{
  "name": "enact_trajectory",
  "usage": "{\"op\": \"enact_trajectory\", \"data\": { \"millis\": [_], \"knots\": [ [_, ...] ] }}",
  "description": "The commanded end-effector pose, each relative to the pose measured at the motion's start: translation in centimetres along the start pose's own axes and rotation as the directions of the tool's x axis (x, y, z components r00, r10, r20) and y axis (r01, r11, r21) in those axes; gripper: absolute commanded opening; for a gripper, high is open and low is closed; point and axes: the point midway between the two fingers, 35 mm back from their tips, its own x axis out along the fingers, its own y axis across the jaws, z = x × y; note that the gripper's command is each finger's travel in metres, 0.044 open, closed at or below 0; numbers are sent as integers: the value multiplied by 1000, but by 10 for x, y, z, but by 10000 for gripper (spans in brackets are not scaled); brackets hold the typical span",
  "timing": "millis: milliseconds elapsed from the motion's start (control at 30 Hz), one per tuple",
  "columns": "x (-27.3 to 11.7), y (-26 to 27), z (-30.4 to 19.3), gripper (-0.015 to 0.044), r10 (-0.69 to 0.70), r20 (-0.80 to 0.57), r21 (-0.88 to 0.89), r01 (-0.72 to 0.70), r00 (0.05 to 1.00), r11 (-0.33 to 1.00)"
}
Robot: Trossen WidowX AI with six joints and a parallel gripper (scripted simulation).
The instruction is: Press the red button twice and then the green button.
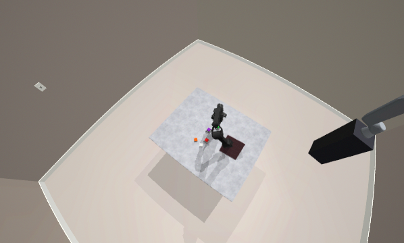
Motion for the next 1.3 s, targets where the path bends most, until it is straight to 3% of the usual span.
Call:
{"op": "enact_trajectory", "data": {
  "millis": [0,200,1267],
  "knots": [
    [2,-8,1,20,-8,0,-22,8,1000,1000],
    [62,-7,1,20,-5,0,-23,5,1000,1000],
    [96,-7,1,20,-4,1,-23,4,1000,1000]
  ]
}}
